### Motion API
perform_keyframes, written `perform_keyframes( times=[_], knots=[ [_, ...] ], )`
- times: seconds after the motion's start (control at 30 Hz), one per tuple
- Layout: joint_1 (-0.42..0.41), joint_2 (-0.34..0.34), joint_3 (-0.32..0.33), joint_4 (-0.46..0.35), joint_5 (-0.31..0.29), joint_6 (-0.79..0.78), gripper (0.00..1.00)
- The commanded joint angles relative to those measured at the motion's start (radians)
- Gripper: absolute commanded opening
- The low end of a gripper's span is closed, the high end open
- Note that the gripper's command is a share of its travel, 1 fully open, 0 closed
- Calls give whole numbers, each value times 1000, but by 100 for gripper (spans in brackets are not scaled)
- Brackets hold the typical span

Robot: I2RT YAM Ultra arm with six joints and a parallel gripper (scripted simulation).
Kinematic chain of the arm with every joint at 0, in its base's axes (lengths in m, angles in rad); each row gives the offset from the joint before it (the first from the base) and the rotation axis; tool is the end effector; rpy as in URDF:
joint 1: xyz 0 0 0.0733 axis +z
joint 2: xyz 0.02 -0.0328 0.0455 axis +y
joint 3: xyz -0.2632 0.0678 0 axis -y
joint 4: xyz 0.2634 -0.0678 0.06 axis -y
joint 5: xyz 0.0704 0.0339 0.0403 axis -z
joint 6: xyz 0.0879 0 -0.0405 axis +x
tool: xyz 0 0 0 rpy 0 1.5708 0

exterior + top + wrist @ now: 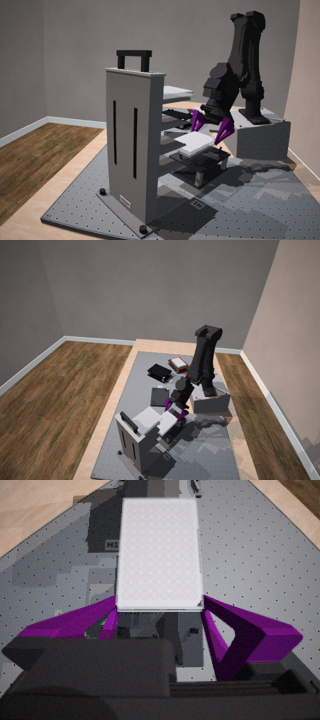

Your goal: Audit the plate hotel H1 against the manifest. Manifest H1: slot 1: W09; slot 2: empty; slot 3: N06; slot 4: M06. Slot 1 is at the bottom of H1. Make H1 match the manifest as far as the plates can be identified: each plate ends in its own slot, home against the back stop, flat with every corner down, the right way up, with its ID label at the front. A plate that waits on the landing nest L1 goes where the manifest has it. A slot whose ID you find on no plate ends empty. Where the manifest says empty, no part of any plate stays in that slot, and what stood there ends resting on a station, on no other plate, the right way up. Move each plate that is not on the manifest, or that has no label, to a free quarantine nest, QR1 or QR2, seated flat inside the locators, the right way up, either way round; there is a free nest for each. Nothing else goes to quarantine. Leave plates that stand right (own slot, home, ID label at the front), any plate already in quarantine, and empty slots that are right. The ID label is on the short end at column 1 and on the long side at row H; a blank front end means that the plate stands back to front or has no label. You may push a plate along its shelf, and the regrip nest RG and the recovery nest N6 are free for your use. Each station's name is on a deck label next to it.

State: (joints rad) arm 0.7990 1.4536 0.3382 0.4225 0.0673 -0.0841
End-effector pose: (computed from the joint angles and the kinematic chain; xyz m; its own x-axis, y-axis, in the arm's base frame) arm 0.1991 0.1976 0.0689 -0.3869 -0.5177 -0.7631 -0.7140 0.6919 -0.1074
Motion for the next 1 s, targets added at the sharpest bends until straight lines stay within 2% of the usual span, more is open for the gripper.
perform_keyframes(
  times=[0.0,0.97],
  knots=[
    [1,3,24,19,0,0,86],
    [2,93,120,14,1,1,86]
  ],
)
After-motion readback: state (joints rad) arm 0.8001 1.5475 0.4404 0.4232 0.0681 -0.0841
